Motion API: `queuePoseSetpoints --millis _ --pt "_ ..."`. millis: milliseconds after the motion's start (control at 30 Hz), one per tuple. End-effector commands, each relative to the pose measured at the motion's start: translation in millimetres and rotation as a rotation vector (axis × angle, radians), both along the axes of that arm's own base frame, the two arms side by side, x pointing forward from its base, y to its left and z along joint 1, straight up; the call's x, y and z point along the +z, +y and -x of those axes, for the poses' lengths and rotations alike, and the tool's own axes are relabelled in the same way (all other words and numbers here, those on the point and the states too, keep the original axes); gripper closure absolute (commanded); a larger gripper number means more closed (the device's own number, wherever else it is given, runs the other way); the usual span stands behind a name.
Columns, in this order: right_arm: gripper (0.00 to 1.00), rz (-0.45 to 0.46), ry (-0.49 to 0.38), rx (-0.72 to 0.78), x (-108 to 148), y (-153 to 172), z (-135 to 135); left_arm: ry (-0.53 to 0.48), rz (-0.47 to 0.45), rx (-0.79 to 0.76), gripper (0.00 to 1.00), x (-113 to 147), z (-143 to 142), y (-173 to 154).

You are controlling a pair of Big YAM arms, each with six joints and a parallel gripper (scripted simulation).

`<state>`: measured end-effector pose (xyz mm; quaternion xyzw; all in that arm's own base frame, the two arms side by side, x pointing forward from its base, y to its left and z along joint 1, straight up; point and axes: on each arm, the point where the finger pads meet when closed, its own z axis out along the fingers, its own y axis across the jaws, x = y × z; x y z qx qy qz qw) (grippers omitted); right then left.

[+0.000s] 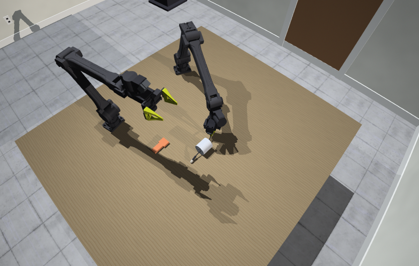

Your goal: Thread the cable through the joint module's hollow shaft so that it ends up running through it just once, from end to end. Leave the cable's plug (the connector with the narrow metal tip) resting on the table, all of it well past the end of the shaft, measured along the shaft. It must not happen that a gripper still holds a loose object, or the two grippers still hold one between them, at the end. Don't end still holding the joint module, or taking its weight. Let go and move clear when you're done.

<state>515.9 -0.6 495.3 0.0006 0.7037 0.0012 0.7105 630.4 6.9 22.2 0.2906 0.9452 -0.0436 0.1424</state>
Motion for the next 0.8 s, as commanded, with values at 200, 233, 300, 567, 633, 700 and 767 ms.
queuePoseSetpoints --millis 200,233,300,567,633,700,767 --pt "0.04 -0.007 -0.034 -0.012 23.8 -5.7 -2.1 -0.046 -0.002 -0.008 1.00 19.3 -35.5 -15.8" --pt "0.04 -0.007 -0.034 -0.012 23.8 -5.7 -2.1 -0.046 -0.002 -0.008 1.00 19.3 -35.5 -15.8" --pt "0.04 -0.007 -0.034 -0.012 23.8 -5.7 -2.1 -0.046 -0.002 0.006 1.00 19.5 -36.4 -7.3" --pt "0.04 -0.007 -0.034 -0.012 23.8 -5.7 -2.1 -0.046 -0.001 -0.008 1.00 21.0 -42.3 -20.9" --pt "0.04 -0.007 -0.034 -0.012 23.8 -5.7 -2.1 -0.046 -0.002 -0.008 1.00 21.5 -44.0 -22.2" --pt "0.04 -0.007 -0.034 -0.012 23.8 -5.7 -2.1 -0.046 -0.001 -0.008 1.00 21.9 -45.5 -23.5" --pt "0.04 -0.007 -0.034 -0.012 23.8 -5.7 -2.1 -0.047 -0.001 -0.008 1.00 22.4 -47.2 -24.7"
